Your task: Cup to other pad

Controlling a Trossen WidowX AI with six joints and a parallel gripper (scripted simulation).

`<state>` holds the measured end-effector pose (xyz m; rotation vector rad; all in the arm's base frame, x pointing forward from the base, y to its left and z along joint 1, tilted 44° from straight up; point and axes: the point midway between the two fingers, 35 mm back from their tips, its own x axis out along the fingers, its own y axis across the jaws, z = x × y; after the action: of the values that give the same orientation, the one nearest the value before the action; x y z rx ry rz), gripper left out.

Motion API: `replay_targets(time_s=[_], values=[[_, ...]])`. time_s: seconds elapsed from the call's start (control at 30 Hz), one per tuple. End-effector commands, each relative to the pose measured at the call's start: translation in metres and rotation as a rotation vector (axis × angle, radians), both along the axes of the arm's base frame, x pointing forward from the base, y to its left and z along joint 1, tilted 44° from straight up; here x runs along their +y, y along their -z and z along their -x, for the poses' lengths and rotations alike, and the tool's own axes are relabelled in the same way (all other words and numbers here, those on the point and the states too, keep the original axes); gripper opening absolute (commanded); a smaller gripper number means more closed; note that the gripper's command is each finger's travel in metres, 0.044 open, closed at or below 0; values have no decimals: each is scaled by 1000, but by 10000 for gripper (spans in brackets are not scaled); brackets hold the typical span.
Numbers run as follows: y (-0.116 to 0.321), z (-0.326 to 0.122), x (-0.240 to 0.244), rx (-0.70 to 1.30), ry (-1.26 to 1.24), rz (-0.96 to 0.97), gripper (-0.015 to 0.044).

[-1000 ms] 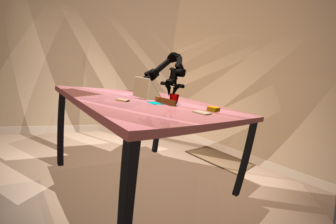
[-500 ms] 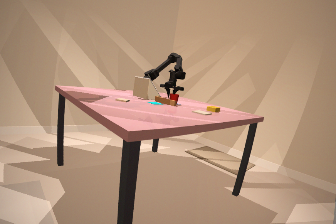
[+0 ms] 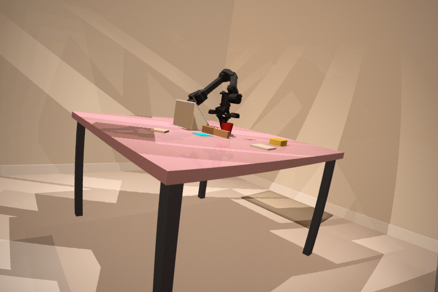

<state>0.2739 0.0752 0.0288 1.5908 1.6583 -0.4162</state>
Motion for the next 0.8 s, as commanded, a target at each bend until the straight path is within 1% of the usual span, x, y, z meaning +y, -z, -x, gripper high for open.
replay_targets(time_s=[0.0, 0.2, 0.77], values=[[0, 0, 0, 0, 0, 0, 0], [-3, 0, -4, 1, 0, 1, 0], [-39, 6, -45, 8, 3, -2, 0]])
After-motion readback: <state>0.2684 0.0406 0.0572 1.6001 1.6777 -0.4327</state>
